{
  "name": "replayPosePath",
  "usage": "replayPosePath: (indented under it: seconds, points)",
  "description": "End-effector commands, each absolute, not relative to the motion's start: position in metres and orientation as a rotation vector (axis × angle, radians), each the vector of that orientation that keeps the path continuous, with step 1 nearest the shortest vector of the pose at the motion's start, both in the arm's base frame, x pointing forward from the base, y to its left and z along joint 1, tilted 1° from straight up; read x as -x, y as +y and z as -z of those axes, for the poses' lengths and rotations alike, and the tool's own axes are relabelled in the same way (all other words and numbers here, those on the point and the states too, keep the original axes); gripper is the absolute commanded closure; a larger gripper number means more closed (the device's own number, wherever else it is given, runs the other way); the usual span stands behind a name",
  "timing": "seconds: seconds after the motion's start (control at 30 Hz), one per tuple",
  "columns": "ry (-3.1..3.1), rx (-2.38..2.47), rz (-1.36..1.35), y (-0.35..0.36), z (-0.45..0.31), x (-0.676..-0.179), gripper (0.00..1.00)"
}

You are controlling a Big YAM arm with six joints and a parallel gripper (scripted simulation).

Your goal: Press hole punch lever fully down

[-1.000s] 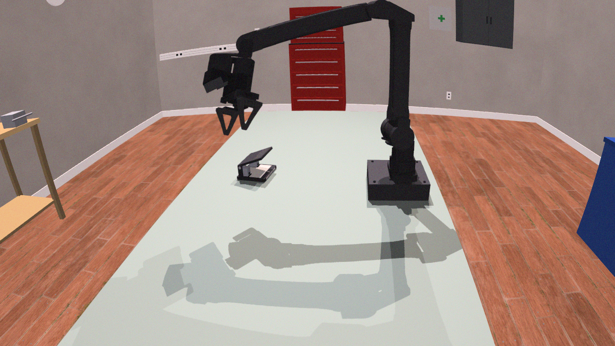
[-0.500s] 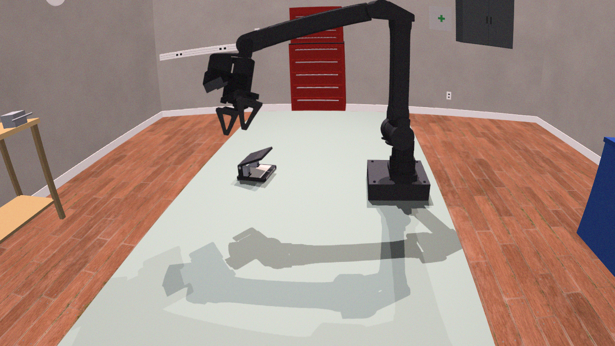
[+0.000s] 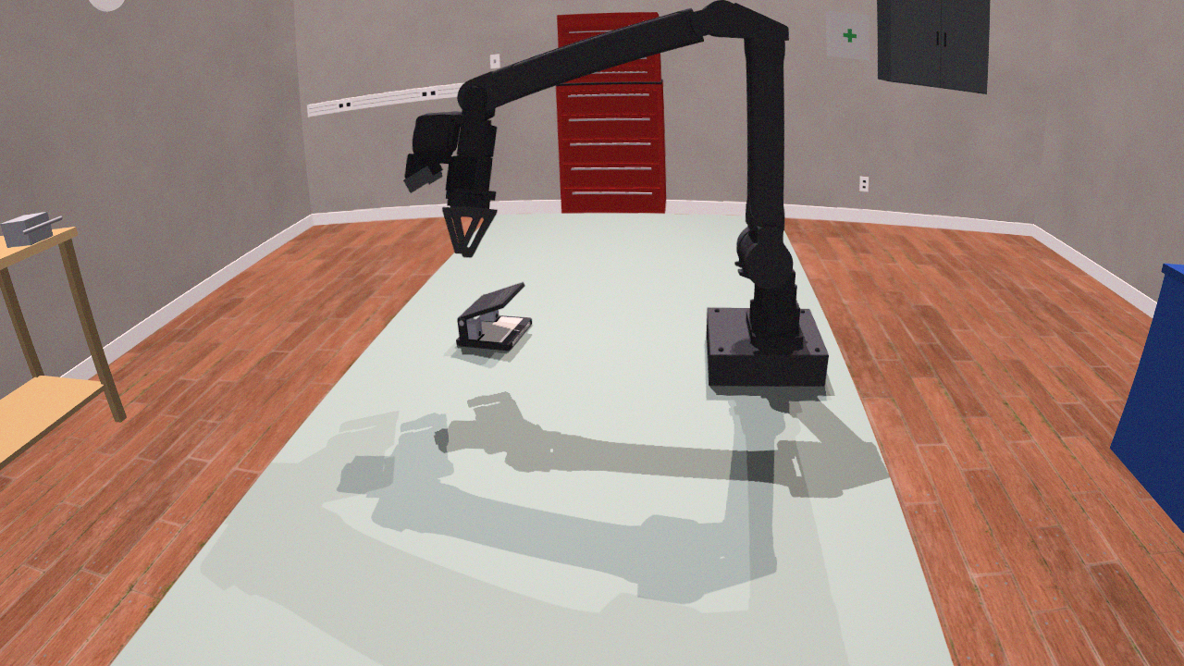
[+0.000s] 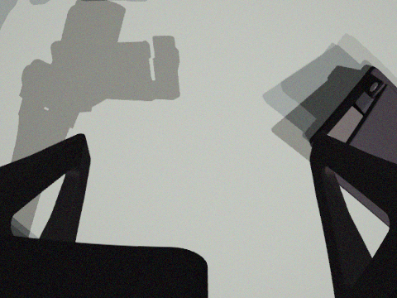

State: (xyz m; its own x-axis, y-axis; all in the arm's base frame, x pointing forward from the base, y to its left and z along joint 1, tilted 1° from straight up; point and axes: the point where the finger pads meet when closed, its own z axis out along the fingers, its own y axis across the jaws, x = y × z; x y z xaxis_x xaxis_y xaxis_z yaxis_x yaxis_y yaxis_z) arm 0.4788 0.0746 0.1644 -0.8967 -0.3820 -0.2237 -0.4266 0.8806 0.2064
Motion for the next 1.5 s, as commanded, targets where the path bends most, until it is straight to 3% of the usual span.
replayPosePath:
  seconds: [0.0,0.5,0.77,0.8,1.47]
  points:
    - [2.949,0.508,-0.385,0.066,-0.151,-0.476,0.0]
    - [3.14,-0.245,0.003,-0.08,-0.107,-0.454,0.0]
    - [3.119,-0.247,0.015,-0.079,-0.115,-0.461,0.0]
    - [3.115,-0.244,0.015,-0.079,-0.117,-0.462,1.0]
    - [3.093,-0.233,0.015,-0.079,-0.126,-0.465,1.0]
